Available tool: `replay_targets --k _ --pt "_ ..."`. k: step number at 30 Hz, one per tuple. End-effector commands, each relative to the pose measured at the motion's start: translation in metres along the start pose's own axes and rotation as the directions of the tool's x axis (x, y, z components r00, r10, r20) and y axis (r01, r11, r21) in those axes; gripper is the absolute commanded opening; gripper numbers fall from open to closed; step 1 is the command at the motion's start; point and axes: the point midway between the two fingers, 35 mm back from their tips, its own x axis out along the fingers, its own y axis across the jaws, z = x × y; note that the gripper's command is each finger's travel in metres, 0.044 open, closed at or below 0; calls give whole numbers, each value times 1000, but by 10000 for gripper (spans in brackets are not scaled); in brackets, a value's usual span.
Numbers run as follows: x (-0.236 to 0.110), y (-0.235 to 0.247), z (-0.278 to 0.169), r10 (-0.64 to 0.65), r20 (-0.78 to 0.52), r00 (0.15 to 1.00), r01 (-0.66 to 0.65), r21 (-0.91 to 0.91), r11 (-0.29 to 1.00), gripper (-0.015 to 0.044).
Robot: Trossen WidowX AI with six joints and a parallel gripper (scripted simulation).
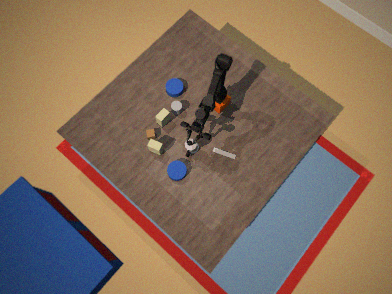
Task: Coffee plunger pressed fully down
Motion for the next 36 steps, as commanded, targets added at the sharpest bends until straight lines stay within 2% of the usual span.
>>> replay_targets --k 1,36 --pt "9 0 -29 -1 -91 996 -1 -16 1000 121" --pt "17 0 -21 -1 -90 996 -1 -16 1000 121"
